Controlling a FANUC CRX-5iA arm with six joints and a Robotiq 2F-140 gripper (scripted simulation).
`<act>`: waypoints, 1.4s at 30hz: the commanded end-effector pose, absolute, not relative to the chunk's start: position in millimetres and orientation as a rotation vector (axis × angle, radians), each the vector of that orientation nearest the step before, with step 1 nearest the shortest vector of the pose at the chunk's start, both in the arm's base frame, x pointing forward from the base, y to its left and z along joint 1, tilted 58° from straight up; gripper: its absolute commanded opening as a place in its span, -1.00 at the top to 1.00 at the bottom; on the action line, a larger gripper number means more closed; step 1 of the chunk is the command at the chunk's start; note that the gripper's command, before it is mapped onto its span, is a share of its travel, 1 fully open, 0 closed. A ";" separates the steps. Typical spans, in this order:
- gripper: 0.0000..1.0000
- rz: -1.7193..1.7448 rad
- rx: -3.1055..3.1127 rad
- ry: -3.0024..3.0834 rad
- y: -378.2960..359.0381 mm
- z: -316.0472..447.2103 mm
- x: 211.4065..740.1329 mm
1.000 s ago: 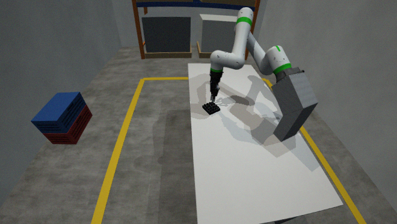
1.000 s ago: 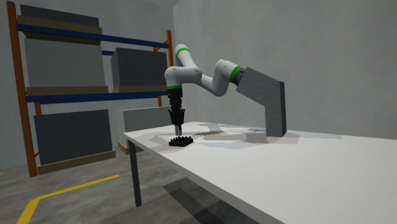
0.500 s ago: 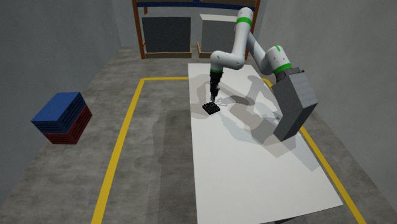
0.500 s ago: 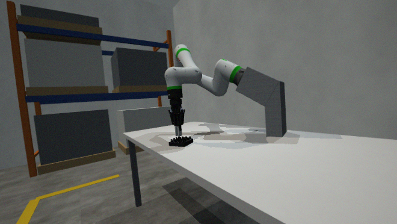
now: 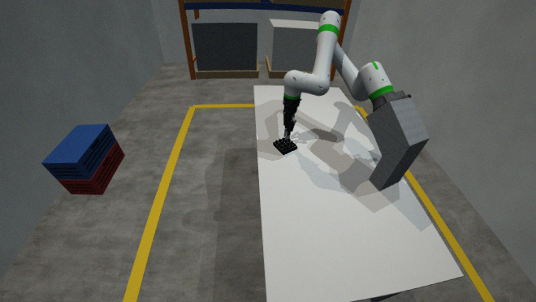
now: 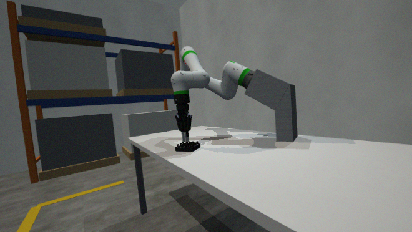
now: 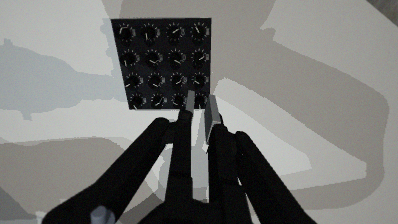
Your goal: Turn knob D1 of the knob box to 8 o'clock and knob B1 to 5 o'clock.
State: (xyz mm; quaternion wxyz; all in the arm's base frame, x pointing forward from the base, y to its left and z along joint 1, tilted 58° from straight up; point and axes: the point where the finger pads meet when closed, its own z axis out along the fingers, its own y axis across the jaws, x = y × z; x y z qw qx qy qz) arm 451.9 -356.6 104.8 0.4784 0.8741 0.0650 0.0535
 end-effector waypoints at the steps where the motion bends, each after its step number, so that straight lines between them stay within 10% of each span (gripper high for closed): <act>1: 0.77 0.131 2.134 0.159 -357.5 104.1 452.3; 42: 0.90 0.131 2.134 0.159 -357.7 104.0 452.3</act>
